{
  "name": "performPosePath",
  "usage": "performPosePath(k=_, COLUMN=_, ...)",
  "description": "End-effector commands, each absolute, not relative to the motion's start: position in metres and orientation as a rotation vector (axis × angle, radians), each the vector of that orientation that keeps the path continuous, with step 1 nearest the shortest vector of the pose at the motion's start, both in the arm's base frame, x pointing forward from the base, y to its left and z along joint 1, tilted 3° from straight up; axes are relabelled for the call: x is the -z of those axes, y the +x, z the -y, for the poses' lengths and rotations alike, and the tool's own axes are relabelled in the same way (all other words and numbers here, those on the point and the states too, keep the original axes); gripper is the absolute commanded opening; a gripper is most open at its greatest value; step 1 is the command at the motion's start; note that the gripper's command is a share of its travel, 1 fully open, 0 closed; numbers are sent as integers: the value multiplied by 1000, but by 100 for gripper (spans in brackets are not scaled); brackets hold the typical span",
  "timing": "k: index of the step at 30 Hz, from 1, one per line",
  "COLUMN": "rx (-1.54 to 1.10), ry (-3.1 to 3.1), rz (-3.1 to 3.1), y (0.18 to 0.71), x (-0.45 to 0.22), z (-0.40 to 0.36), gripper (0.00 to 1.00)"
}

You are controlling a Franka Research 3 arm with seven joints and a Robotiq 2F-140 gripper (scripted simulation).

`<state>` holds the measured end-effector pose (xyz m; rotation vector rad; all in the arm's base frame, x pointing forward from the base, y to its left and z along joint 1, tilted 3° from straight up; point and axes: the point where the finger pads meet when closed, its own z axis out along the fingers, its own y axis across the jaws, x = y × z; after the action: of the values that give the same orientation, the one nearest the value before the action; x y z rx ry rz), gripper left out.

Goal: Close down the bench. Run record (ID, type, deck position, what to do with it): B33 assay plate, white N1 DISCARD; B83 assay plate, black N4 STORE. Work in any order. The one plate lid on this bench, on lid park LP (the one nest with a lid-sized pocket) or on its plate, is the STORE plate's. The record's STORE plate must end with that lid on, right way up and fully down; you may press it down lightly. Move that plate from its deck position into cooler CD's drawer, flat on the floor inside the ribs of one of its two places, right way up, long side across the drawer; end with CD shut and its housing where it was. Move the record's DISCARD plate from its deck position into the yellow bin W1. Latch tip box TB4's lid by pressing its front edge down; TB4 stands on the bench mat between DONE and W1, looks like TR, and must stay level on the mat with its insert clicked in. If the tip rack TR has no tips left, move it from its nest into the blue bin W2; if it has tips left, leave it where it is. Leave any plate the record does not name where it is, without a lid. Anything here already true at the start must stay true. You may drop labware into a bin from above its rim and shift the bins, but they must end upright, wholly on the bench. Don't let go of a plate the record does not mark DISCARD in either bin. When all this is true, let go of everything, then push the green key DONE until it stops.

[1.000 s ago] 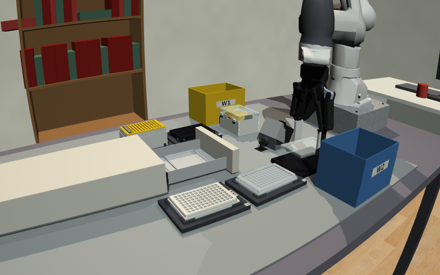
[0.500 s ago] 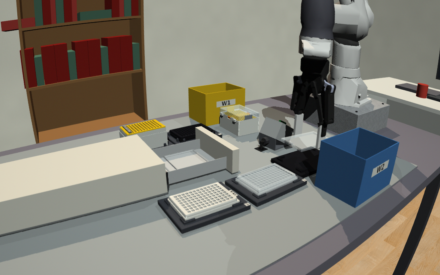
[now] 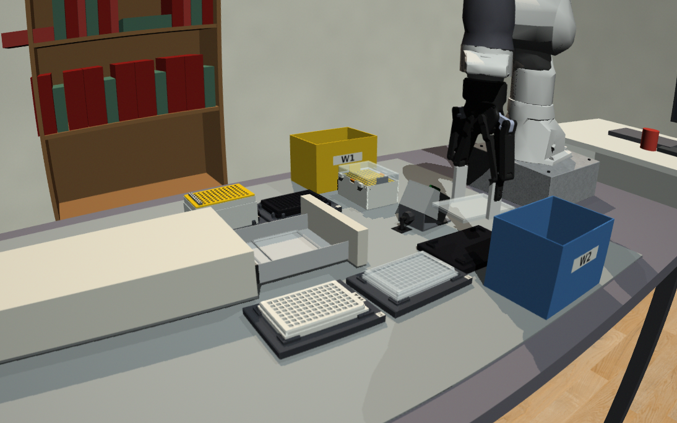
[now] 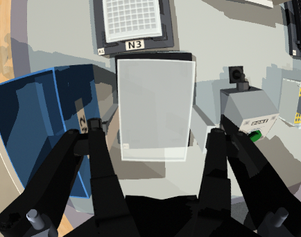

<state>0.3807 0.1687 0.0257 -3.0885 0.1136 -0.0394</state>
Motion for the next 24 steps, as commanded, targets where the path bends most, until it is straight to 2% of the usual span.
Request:
performPosePath(k=1, rx=18, ry=-3090, rz=-34, y=376, x=-29, z=-167, gripper=0)
performPosePath(k=24, rx=18, ry=-3090, rz=-34, y=376, x=-54, z=-166, gripper=0)
